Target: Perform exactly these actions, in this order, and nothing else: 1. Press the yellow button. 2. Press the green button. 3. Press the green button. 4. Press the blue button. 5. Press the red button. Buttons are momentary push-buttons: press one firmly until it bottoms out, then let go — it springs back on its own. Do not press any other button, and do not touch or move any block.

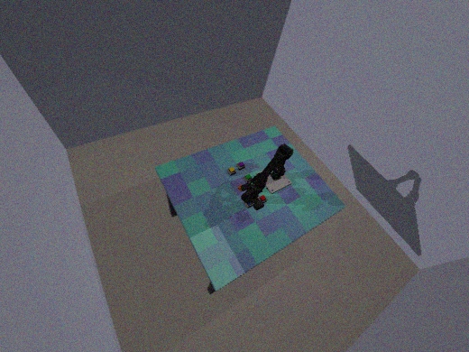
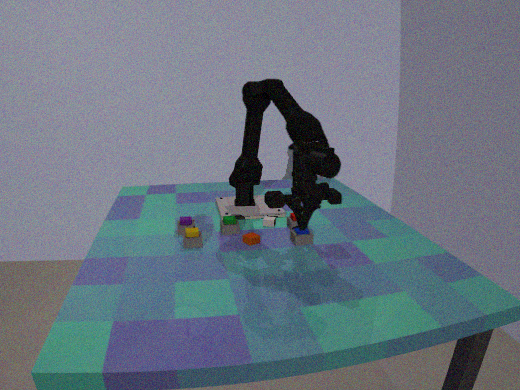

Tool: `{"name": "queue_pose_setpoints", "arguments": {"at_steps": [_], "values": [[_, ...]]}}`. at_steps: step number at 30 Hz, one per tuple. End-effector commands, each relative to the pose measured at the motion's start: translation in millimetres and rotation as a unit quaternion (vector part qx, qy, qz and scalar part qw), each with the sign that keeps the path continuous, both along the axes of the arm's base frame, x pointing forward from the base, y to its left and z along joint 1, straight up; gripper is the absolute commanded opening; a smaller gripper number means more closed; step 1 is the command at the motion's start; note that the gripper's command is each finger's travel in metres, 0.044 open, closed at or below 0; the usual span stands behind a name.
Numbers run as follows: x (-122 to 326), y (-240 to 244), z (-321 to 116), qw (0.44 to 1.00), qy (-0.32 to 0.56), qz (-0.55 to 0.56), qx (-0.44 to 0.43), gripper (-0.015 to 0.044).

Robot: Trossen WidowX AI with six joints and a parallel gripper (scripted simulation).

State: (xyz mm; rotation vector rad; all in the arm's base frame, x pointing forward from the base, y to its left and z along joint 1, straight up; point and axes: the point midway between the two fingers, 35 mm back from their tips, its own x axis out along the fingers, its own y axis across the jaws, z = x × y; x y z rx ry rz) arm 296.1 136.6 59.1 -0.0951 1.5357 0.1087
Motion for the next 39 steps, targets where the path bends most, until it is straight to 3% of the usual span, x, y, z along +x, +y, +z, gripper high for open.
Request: {"name": "queue_pose_setpoints", "arguments": {"at_steps": [1, 4, 11, 16, 24, 32, 39], "values": [[0, 0, 3, 1.0, 0.0, 0.0, 0.0, 0.002], [-1, -1, 31, 1.0, 0.0, -0.002, -0.002, 0.002], [-1, -1, 41, 1.0, 0.0, -0.003, -0.002, 0.002], [-3, -1, 93, 1.0, 0.0, -0.003, -0.002, 0.002], [-14, 1, 96, 1.0, 0.0, -0.003, -0.002, 0.002], [-100, 5, 92, 1.0, 0.003, -0.005, -0.001, 0.002], [-105, 5, 89, 1.0, 0.004, -0.003, -0.001, 0.002]]}}
